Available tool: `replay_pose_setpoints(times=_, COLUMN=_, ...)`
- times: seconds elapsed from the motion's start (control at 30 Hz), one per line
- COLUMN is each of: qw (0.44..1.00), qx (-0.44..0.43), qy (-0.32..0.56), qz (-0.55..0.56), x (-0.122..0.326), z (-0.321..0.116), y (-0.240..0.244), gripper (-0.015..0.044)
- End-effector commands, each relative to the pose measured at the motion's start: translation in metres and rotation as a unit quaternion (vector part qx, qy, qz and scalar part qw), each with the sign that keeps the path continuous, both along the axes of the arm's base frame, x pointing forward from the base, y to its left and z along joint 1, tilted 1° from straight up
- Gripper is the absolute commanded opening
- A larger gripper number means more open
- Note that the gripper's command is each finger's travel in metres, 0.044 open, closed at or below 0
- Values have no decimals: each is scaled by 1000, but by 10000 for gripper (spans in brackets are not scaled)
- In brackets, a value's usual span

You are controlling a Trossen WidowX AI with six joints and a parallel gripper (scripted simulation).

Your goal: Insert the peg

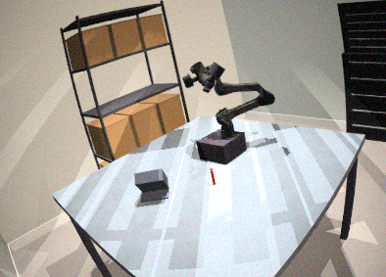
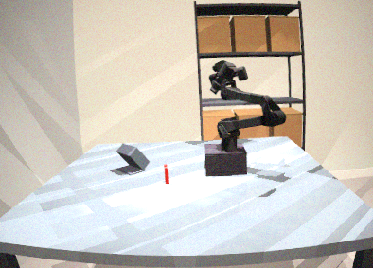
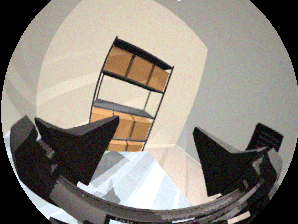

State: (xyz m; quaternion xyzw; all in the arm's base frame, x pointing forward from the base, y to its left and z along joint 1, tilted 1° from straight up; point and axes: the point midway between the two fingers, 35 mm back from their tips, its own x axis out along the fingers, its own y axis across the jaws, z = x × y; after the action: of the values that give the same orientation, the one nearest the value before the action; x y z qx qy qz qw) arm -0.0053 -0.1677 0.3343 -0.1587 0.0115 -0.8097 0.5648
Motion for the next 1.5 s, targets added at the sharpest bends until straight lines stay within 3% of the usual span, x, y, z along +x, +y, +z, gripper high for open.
replay_pose_setpoints(times=0.0, qw=998, qx=15, qy=59, qz=33, x=22, z=4, y=-7, gripper=440)
replay_pose_setpoints(times=0.7, qw=917, qx=60, qy=341, qz=197, x=141, z=-6, y=-16, gripper=440)
replay_pose_setpoints(times=1.47, qw=713, qx=41, qy=601, qz=358, x=258, z=-56, y=28, gripper=440)
